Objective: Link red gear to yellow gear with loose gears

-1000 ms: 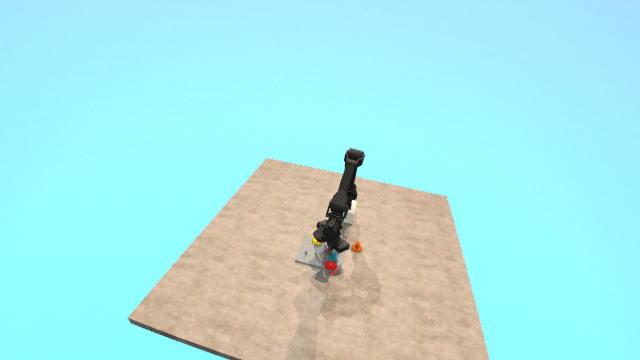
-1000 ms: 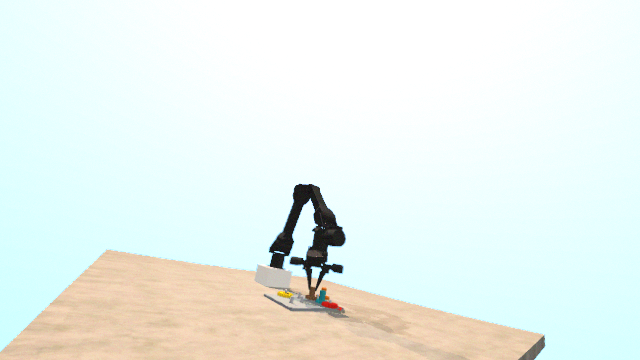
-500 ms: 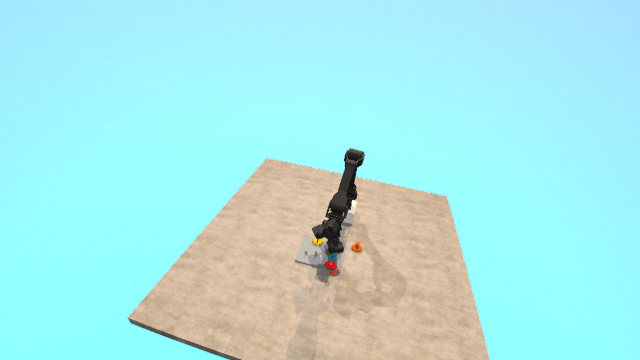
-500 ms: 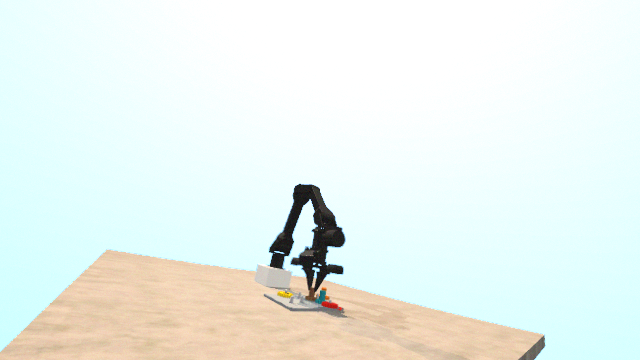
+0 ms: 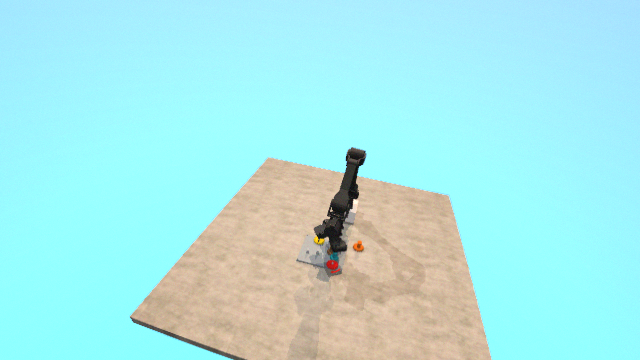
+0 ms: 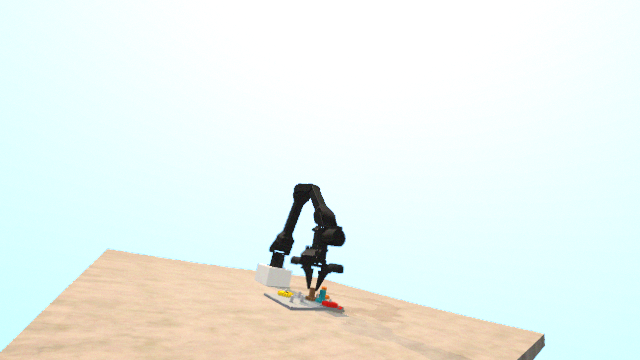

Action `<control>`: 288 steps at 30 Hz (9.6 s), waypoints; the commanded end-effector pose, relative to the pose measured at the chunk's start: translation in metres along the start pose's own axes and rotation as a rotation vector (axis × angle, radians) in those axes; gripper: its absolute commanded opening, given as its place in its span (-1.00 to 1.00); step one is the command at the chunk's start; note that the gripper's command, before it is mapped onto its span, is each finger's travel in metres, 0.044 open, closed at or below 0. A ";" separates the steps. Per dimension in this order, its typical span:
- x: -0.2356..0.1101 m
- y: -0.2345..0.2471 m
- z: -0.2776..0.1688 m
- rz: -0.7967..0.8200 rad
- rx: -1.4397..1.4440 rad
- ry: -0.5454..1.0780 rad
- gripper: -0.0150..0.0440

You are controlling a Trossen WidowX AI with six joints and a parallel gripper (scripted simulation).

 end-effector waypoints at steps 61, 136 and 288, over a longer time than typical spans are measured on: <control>0.014 -0.022 -0.145 0.005 -0.475 0.010 0.91; -0.122 -0.015 -0.145 0.006 -0.475 0.009 -0.49; -0.026 -0.041 0.012 -0.002 -1.684 -0.003 -0.49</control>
Point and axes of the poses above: the point midway between the two fingers, 35 mm back from their tips, its own x axis out along the fingers, its own y axis across the jaws, z = x × y, the point moved 6 cm from there along -x, back along the fingers, and after that the axes turned 4 degrees about x, right-handed, at the moved point
